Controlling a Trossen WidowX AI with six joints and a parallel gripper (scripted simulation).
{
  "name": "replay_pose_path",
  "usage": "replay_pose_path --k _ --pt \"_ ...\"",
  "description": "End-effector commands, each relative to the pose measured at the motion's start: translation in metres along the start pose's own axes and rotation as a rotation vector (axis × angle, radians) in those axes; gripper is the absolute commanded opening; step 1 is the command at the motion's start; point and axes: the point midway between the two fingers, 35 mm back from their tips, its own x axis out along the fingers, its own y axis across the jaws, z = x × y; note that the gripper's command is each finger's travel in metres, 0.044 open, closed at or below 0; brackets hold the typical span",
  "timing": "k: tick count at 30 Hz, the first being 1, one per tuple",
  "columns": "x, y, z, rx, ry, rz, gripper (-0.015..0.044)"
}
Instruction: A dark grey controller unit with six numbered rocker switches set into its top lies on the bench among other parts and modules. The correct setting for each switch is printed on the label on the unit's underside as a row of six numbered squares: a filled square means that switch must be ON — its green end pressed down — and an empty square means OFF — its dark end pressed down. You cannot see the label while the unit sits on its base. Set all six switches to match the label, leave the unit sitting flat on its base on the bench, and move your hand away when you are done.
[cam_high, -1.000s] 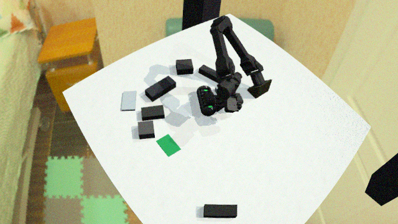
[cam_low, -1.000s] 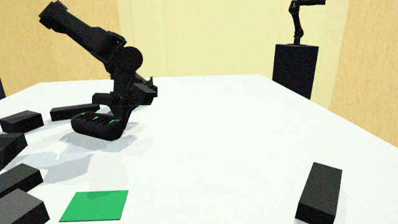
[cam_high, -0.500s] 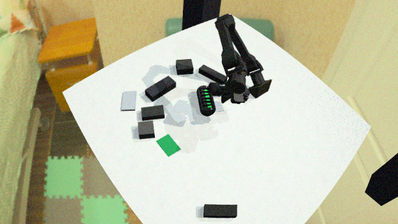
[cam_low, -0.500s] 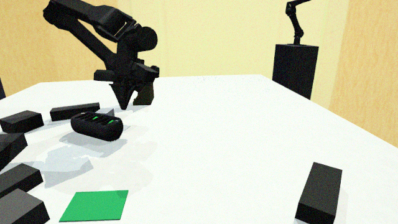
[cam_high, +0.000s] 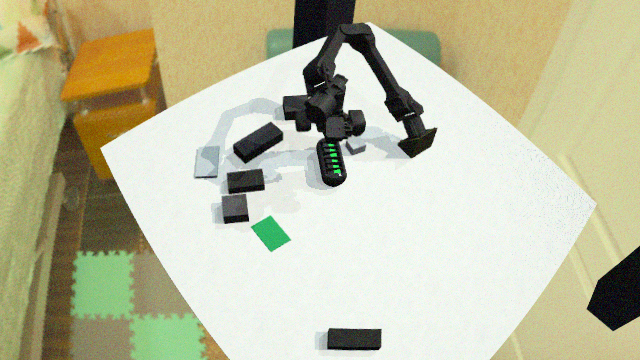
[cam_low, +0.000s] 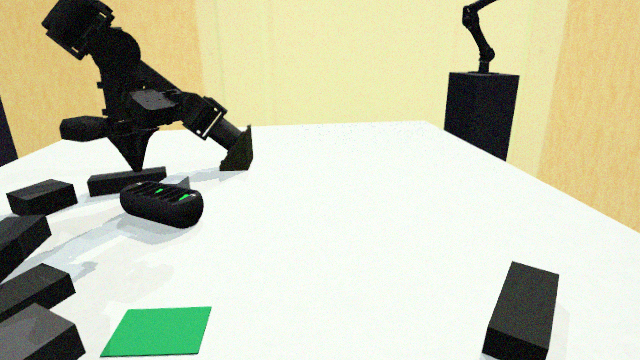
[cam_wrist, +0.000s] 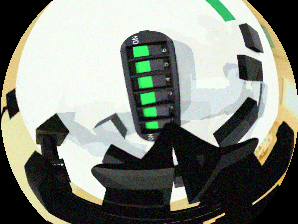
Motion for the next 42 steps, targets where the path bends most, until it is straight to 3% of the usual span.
replay_pose_path --k 1,29,42 --pt "-0.001 0.0 -0.001 -0.015 -0.004 0.013 0.0" --pt "0.041 0.0 -0.001 -0.014 -0.003 0.011 0.0" --pt "0.042 0.0 -0.001 -0.014 -0.003 0.011 0.0"
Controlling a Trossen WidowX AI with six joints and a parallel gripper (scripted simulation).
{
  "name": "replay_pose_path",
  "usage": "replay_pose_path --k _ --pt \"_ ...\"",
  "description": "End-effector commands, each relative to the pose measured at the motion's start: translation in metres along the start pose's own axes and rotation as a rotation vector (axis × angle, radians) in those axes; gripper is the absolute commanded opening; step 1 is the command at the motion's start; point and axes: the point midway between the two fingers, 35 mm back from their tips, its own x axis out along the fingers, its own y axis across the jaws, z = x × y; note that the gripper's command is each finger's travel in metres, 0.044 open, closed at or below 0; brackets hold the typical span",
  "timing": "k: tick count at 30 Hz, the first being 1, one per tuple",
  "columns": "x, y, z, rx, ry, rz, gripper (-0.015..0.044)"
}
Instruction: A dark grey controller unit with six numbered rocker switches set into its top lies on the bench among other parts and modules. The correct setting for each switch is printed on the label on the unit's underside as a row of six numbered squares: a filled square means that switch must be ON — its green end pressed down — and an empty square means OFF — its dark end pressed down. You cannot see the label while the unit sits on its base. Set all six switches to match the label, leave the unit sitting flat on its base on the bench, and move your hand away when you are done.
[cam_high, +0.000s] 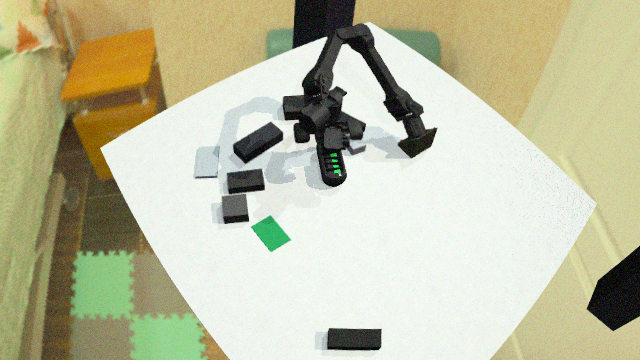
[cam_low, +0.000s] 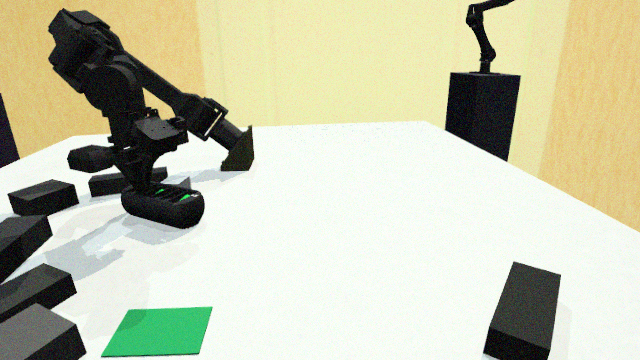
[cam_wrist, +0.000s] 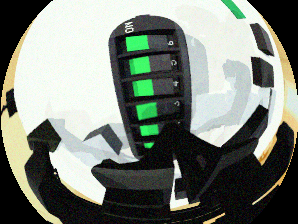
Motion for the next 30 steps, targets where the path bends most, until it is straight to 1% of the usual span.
replay_pose_path --k 1,5,8,10,14,18,30 --pt "0.001 0.001 0.0 -0.007 0.005 -0.002 0.0" --pt "-0.002 0.0 0.0 -0.002 0.001 0.001 0.0" --pt "-0.034 0.001 0.001 -0.007 0.002 0.0 0.0" --pt "-0.044 0.001 0.0 -0.008 0.003 -0.001 0.0" --pt "-0.044 0.003 0.002 -0.008 0.003 0.0 0.0" --pt "-0.043 0.023 0.019 -0.008 0.005 -0.001 0.0" --pt "-0.03 0.022 0.02 -0.008 0.003 0.0 0.0"
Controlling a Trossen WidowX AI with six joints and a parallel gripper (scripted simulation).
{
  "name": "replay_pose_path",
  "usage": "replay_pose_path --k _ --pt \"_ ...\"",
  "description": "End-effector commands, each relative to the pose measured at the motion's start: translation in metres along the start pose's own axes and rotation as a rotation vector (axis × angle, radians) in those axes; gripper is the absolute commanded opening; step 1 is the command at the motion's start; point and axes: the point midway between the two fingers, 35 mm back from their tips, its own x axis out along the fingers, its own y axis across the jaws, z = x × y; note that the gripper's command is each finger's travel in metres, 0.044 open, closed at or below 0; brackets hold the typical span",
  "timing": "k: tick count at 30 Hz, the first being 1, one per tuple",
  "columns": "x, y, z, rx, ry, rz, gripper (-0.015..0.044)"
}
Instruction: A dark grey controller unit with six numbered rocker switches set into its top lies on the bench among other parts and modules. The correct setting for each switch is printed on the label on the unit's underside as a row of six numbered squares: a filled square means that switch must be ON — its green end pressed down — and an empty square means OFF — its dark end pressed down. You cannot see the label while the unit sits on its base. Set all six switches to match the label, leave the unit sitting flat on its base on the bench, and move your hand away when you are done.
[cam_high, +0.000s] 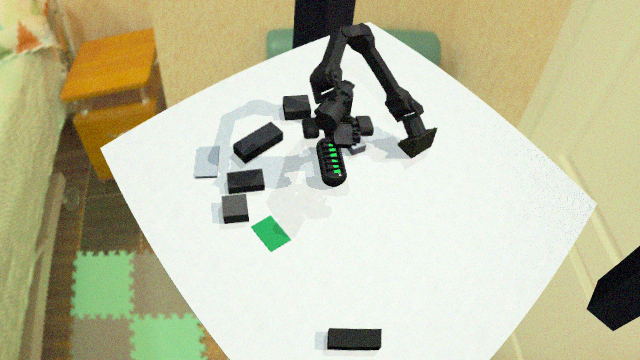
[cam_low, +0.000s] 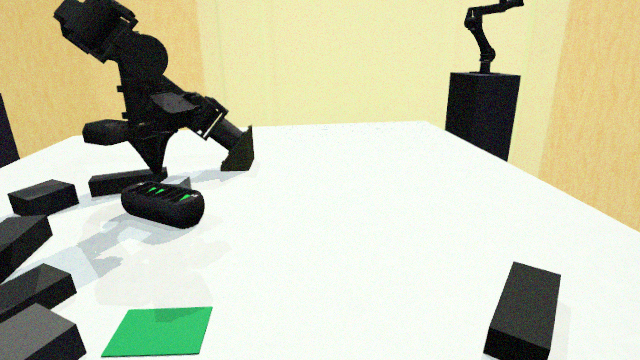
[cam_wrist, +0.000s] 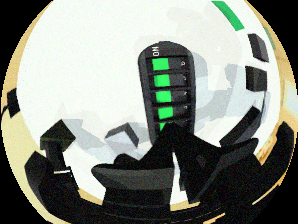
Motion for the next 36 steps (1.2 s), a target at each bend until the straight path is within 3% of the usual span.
replay_pose_path --k 1,21,36 --pt "0.007 0.002 0.0 -0.009 0.004 0.001 0.0" --pt "0.036 0.002 0.0 -0.009 0.004 0.0 0.0" --pt "0.036 0.002 0.0 -0.009 0.004 0.0 0.0"
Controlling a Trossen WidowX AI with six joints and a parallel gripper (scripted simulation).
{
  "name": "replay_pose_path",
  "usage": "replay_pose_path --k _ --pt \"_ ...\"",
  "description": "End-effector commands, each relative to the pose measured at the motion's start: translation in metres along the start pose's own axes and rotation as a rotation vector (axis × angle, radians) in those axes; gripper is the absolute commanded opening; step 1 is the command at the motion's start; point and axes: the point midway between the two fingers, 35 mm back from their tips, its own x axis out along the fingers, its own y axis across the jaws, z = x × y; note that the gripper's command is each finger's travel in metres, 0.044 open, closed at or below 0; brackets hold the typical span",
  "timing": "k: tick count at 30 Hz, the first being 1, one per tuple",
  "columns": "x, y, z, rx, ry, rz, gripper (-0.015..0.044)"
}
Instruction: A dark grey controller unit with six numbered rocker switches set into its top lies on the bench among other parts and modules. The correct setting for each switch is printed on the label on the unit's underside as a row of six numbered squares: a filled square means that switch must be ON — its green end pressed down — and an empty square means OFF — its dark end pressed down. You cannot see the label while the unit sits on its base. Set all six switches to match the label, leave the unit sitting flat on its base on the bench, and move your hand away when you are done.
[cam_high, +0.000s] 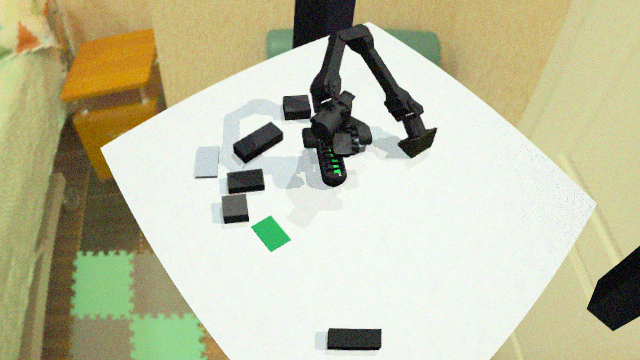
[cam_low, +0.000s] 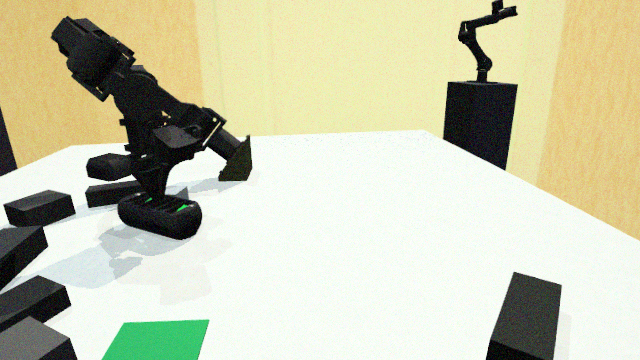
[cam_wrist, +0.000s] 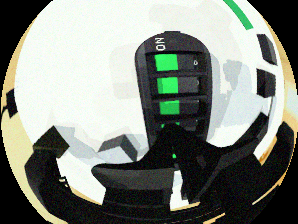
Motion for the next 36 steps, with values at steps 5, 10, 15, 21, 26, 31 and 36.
replay_pose_path --k 5,10,15,21,26,31,36 --pt "-0.042 0.0 0.0 -0.006 0.002 -0.002 0.0" --pt "-0.044 -0.001 0.001 -0.007 0.003 -0.003 0.0" --pt "-0.043 -0.02 0.02 -0.005 0.002 -0.004 0.0" --pt "-0.039 -0.02 0.02 -0.005 0.002 -0.003 0.0" --pt "-0.031 -0.02 0.021 -0.005 0.002 -0.004 0.0" --pt "-0.023 -0.02 0.02 -0.005 0.002 -0.004 0.0" --pt "-0.015 -0.02 0.02 -0.005 0.002 -0.004 0.0"
